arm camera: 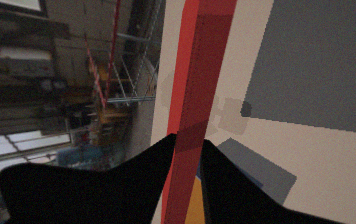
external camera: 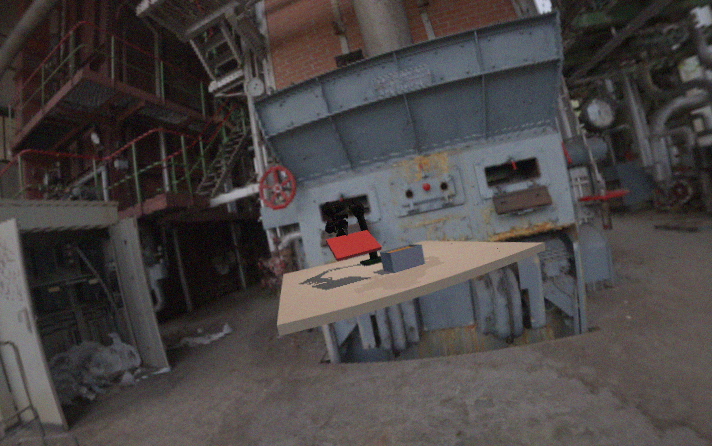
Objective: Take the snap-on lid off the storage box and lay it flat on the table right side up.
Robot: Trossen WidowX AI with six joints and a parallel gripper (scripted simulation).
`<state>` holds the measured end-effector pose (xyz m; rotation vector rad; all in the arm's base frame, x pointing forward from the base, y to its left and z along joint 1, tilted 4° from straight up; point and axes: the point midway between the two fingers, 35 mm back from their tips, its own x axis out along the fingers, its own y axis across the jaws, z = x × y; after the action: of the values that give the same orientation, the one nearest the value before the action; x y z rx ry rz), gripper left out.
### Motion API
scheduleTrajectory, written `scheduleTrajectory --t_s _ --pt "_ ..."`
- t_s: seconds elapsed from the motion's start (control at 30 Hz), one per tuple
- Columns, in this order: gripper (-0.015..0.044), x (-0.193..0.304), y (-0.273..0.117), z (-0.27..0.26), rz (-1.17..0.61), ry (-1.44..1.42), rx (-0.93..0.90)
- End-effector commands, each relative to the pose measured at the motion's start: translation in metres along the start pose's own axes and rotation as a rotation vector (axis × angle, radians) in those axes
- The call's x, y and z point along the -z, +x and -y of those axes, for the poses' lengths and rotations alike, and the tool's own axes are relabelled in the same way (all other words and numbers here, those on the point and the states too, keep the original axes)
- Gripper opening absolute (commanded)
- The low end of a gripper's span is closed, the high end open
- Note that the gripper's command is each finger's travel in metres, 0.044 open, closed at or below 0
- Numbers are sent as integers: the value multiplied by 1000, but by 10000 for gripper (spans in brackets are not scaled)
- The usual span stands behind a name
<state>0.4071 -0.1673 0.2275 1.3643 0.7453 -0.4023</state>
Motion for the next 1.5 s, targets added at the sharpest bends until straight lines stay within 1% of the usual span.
scheduleTrajectory --t_s 0.0,0.93,1.47 --pt "0 -10 -4 -6 0 -13 -19" --pt "0 -65 -7 -4 4 -17 -18" --pt "0 -65 -5 -1 4 -17 -18"
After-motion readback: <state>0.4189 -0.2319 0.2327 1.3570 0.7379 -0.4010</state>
